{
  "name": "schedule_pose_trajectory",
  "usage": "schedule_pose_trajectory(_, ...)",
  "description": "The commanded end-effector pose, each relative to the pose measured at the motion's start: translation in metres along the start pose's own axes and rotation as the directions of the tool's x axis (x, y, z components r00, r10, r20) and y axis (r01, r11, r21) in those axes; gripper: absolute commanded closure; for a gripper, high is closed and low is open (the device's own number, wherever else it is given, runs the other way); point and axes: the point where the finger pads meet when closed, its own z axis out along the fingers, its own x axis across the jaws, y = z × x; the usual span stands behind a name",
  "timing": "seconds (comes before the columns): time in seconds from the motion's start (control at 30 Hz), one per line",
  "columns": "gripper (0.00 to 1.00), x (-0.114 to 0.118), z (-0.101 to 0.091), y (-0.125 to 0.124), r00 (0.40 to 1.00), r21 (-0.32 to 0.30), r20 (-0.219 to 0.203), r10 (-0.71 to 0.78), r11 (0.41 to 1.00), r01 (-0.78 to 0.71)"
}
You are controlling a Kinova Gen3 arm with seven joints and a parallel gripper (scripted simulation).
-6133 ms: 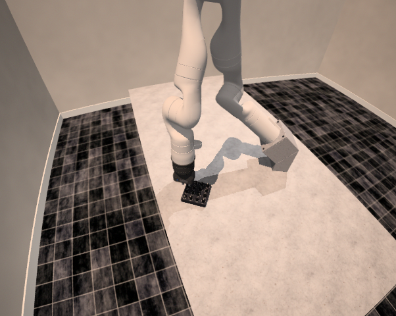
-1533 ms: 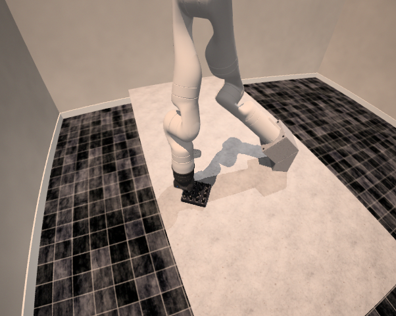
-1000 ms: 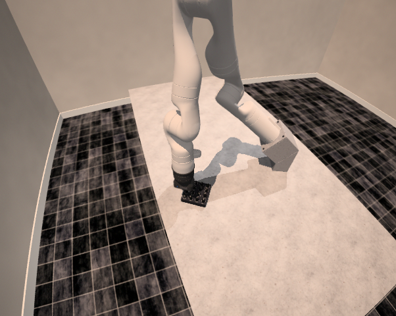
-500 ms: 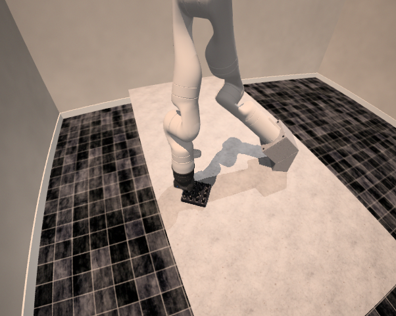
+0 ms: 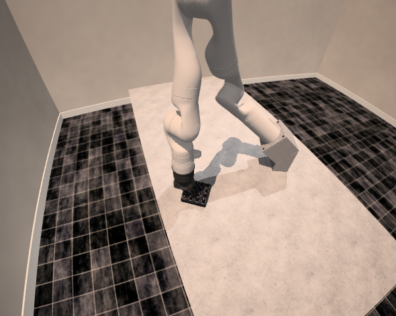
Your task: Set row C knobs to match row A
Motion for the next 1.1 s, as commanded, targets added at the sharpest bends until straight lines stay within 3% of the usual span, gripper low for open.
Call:
schedule_pose_trajectory(0.0,0.54,0.001,0.003,0.0,1.0,-0.001,0.0,0.005,1.0,-0.005)
schedule_pose_trajectory(1.07,0.54,0.001,0.013,0.0,1.0,-0.001,-0.001,0.003,1.0,-0.003)
